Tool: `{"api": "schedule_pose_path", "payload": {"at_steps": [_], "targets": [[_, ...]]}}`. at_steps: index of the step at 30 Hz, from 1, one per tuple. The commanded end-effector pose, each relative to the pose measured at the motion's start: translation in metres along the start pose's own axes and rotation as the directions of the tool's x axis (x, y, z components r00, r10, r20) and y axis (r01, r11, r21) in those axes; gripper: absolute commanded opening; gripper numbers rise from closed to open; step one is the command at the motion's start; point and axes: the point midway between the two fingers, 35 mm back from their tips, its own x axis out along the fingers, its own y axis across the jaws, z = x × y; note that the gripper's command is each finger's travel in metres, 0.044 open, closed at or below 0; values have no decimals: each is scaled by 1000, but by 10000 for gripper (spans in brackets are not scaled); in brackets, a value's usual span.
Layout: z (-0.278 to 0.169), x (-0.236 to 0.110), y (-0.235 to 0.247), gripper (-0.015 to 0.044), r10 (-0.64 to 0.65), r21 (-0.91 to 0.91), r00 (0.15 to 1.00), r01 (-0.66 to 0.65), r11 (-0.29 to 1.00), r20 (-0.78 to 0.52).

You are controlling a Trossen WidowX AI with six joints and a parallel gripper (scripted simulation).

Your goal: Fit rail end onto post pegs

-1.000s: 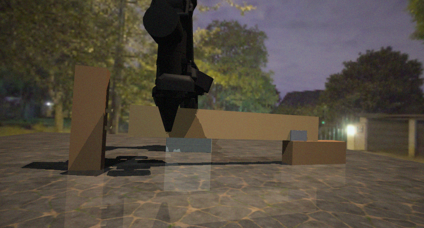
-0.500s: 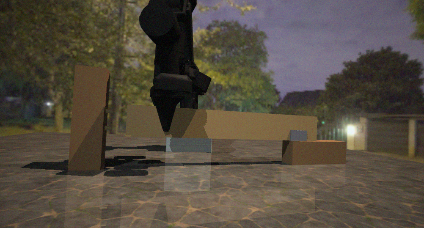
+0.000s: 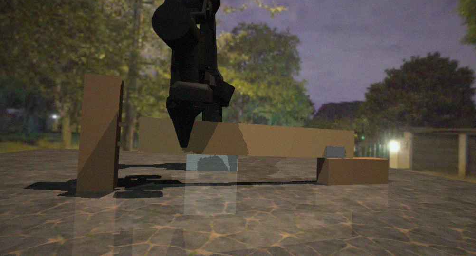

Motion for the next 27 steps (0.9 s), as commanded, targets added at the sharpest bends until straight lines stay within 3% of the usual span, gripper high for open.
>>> {"api": "schedule_pose_path", "payload": {"at_steps": [1, 27], "targets": [[-2, -1, -1, 0, -4, -3, 1000, 4, 1000, 0], [-10, -1, -1, 0, -4, -3, 1000, 4, 1000, -1]]}}
